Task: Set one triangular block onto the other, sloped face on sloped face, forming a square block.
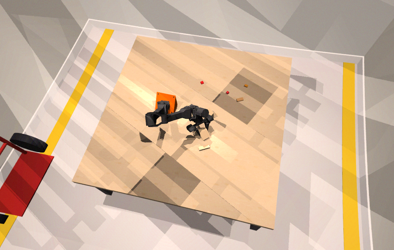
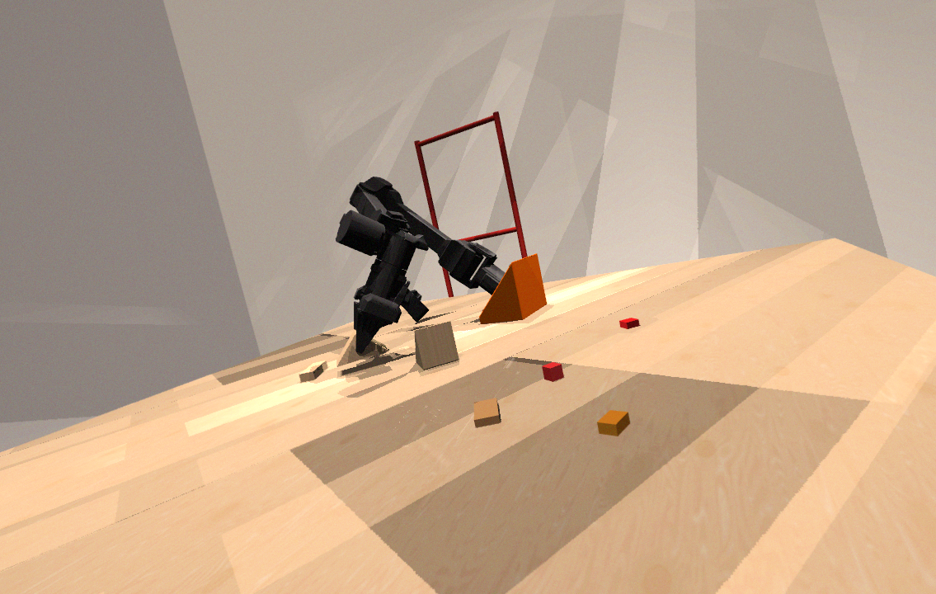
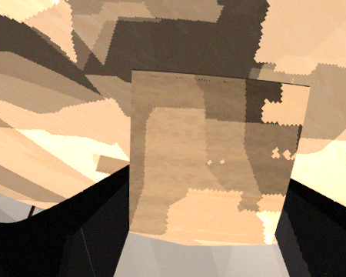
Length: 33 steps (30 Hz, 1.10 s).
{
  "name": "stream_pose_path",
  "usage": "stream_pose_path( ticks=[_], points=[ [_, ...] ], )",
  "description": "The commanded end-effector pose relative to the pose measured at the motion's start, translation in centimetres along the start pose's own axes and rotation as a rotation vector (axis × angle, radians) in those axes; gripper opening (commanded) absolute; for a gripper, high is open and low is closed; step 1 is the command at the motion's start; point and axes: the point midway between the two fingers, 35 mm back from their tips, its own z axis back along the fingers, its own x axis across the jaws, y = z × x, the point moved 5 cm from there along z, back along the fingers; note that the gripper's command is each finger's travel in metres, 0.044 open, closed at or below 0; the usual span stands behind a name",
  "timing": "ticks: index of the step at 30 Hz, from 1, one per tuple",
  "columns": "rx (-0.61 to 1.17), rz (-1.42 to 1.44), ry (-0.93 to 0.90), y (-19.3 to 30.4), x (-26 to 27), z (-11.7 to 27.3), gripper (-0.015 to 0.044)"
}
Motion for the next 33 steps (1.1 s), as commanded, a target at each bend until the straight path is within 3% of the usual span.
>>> stream_pose_path(
  ticks=[1, 16, 33],
  points=[
    [0.008, -0.020, 0.001, 1.4, -0.1, 1.3, 0.0000],
    [0.039, -0.015, -0.008, 4.6, 1.5, 6.0, 0.0000],
    [0.039, -0.015, -0.008, 4.6, 1.5, 6.1, 0.0000]
  ],
)
